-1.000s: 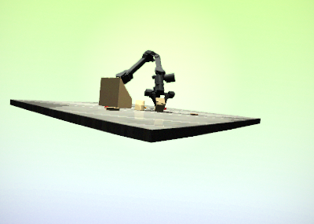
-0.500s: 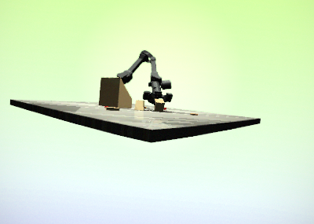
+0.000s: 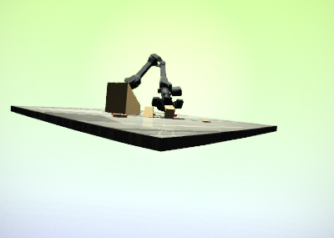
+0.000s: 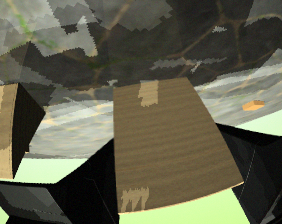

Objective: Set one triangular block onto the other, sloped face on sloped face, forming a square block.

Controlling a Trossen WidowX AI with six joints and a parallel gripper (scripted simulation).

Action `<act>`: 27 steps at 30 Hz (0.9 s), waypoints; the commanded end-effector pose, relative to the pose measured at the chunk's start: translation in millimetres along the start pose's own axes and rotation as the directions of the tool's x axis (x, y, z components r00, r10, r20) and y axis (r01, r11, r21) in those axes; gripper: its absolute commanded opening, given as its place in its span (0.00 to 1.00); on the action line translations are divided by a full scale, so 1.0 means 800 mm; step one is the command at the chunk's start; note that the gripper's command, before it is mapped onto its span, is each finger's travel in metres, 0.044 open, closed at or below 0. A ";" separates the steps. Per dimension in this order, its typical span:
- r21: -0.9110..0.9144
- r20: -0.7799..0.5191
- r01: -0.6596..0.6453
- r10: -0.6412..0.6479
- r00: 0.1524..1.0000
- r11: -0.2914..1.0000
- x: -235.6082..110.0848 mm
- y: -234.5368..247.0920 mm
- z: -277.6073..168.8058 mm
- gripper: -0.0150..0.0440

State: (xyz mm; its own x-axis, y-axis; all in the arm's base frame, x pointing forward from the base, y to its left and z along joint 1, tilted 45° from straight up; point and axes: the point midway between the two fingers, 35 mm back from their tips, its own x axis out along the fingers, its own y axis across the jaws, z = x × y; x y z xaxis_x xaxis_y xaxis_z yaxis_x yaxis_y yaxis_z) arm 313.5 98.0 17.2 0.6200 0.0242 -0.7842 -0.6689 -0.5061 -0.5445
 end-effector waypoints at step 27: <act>-0.005 -0.001 -0.001 0.001 1.000 1.000 -0.076 0.000 -0.100 1.00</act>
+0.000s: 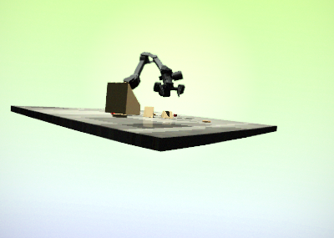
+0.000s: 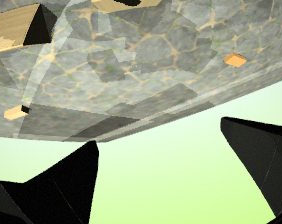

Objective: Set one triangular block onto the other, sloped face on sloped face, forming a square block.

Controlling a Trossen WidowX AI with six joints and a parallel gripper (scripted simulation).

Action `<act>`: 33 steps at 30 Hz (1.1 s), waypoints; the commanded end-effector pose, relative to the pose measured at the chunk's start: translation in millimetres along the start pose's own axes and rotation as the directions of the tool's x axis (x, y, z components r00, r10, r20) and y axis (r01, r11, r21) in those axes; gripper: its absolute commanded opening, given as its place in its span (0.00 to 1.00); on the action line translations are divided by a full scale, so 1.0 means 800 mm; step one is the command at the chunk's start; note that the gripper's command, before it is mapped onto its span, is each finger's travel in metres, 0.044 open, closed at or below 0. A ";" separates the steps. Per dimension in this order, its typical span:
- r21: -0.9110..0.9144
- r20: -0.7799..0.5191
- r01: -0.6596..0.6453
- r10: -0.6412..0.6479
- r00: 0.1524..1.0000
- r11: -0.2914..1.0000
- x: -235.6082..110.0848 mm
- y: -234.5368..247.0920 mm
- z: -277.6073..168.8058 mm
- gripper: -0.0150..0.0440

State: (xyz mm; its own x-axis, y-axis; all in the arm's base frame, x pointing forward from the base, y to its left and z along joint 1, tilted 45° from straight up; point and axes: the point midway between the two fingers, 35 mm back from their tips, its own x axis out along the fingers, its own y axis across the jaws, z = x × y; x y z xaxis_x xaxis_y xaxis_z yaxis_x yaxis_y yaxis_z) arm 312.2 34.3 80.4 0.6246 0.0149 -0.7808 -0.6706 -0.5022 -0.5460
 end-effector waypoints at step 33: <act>-0.001 0.144 0.015 -0.015 0.989 1.000 -0.006 -0.003 0.139 1.00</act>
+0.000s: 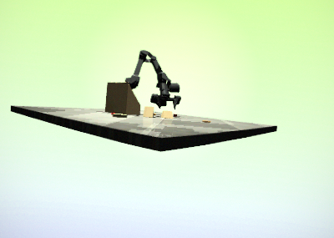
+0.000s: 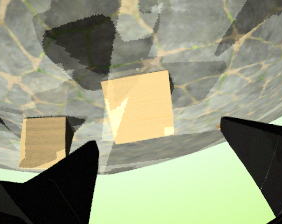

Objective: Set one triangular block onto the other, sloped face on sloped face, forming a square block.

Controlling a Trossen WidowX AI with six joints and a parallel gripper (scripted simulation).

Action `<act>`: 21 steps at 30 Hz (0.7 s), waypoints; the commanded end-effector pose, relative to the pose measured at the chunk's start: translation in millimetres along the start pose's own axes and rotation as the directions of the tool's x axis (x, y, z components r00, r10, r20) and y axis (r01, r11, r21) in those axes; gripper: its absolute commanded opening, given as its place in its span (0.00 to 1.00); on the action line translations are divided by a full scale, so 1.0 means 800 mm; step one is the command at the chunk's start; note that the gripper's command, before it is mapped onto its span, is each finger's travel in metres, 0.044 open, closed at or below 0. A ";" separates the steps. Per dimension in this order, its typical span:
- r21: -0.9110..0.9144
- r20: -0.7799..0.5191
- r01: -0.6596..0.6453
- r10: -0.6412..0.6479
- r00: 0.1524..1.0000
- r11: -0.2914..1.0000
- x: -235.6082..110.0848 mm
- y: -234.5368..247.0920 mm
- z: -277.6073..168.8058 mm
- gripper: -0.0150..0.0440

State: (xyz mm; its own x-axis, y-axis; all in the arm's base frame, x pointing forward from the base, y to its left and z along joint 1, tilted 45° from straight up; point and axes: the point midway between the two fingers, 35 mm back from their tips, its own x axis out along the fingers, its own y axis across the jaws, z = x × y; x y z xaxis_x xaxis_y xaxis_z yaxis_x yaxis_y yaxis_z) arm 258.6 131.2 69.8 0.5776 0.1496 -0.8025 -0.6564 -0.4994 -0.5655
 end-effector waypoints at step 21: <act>-0.003 0.001 -0.010 0.010 1.000 1.000 0.072 0.015 -0.001 1.00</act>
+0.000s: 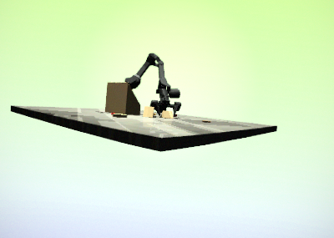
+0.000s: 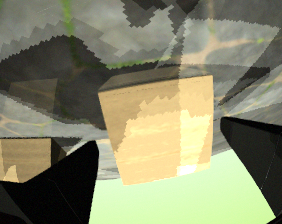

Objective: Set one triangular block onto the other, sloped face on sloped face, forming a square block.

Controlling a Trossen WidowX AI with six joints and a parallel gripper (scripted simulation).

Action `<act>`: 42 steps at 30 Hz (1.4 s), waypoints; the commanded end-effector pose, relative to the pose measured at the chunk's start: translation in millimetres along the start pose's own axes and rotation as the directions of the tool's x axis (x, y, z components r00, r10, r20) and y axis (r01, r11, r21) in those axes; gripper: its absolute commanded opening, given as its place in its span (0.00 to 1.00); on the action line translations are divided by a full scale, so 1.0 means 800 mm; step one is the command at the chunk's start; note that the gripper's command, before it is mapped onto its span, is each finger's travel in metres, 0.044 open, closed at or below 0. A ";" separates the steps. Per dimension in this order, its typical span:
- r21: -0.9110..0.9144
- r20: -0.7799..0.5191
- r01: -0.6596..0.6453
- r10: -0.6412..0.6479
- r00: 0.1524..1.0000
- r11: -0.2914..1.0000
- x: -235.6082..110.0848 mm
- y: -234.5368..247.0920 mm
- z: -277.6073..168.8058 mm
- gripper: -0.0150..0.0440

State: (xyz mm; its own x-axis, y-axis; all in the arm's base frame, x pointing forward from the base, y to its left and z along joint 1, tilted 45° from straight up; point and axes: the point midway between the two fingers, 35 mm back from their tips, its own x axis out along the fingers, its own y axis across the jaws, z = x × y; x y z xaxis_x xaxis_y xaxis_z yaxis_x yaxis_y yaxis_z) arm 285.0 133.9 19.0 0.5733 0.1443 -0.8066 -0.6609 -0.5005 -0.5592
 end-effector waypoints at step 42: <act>-0.002 -0.004 -0.003 0.003 1.000 1.000 -0.081 -0.002 -0.085 0.25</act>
State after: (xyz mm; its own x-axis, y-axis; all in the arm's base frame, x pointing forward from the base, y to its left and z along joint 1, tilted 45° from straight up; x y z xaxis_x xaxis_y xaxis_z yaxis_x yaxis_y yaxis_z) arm 282.0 79.8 68.0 0.5587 0.1384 -0.8178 -0.6702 -0.5056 -0.5434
